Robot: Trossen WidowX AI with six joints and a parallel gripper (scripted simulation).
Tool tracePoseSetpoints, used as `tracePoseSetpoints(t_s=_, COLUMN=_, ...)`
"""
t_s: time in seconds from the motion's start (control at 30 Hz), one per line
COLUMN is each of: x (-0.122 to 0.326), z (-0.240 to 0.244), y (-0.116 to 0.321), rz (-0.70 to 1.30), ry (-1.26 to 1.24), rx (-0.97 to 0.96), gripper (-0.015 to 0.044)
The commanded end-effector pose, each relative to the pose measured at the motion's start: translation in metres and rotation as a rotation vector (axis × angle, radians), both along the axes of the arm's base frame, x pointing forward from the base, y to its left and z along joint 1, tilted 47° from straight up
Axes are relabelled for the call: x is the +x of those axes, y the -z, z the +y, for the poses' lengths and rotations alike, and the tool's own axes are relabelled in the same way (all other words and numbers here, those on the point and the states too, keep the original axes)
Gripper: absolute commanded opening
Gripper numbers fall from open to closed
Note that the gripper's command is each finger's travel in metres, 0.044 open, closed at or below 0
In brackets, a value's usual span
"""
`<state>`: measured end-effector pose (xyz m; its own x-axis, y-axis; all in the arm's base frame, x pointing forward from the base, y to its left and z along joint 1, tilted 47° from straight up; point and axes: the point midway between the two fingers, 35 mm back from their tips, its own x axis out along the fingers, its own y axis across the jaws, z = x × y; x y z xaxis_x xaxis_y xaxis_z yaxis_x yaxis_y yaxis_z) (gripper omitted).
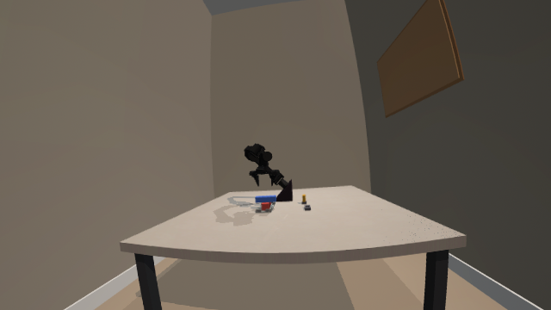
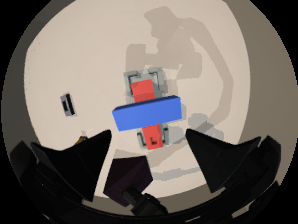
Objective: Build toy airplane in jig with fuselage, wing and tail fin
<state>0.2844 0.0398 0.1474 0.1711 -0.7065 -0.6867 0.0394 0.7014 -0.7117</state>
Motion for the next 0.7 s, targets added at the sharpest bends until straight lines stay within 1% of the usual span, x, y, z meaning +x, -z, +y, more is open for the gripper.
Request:
tracePoseSetpoints(t_s=0.0, x=0.000, z=0.000, y=0.001, rz=0.031, ry=-0.029, rx=-0.004, gripper=0.0440)
tracePoseSetpoints(t_s=0.1, x=-0.001, z=0.010, y=0.009, rz=0.032, ry=-0.033, rx=0.003, gripper=0.0440)
tracePoseSetpoints(t_s=0.23, x=-0.018, z=0.062, y=0.057, rz=0.040, ry=-0.044, rx=0.035, gripper=0.0440)
tracePoseSetpoints(t_s=0.4, x=-0.062, z=0.116, y=0.118, rz=0.048, ry=-0.043, rx=0.042, gripper=0.0440)
tracePoseSetpoints(t_s=0.53, x=-0.109, z=0.141, y=0.164, rz=0.042, ry=-0.034, rx=0.019, gripper=0.0440)
tracePoseSetpoints(t_s=0.6, x=-0.125, z=0.146, y=0.178, rz=0.036, ry=-0.030, rx=0.008, gripper=0.0440)
tracePoseSetpoints(t_s=0.67, x=-0.127, z=0.146, y=0.179, rz=0.036, ry=-0.030, rx=0.006, gripper=0.0440)
